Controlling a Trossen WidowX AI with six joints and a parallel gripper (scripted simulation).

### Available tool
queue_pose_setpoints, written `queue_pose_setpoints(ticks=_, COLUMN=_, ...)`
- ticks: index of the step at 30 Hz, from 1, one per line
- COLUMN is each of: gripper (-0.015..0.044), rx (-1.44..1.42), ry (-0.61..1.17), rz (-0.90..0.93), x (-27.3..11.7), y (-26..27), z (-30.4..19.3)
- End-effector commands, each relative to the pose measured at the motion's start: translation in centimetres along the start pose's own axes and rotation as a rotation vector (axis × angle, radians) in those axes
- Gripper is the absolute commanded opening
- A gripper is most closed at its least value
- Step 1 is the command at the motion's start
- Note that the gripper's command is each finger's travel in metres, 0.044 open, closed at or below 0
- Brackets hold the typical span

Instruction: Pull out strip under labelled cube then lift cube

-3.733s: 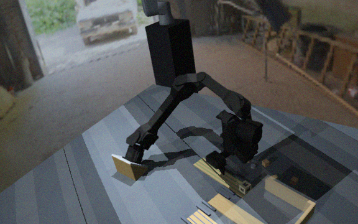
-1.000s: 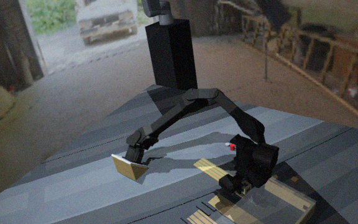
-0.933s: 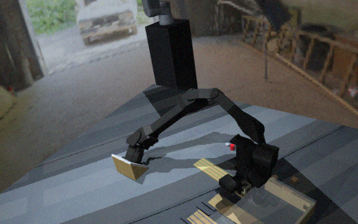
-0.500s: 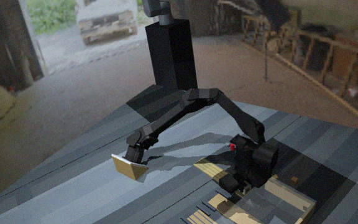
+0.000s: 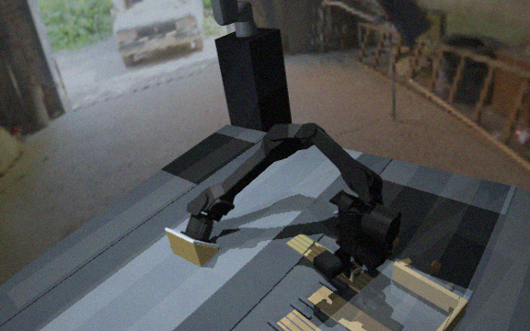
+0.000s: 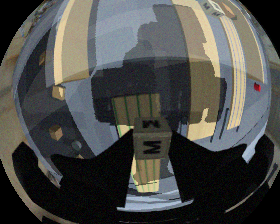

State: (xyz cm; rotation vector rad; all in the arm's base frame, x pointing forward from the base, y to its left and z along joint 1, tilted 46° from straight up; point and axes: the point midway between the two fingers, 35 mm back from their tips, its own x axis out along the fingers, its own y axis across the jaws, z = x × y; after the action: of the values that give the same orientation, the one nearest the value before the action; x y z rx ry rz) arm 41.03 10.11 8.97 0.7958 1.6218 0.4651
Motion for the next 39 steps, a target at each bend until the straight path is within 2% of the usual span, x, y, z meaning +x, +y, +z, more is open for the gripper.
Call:
queue_pose_setpoints(ticks=1, gripper=0.0, rx=-0.001, ry=0.001, rz=-0.004, x=-1.2, y=-0.9, z=-1.5)
queue_pose_setpoints(ticks=6, gripper=0.0, rx=0.001, ry=0.005, rz=-0.003, x=-2.4, y=-1.9, z=-3.1)
queue_pose_setpoints(ticks=39, gripper=0.0, rx=0.005, ry=0.009, rz=-0.006, x=-3.2, y=-6.9, z=-10.7)
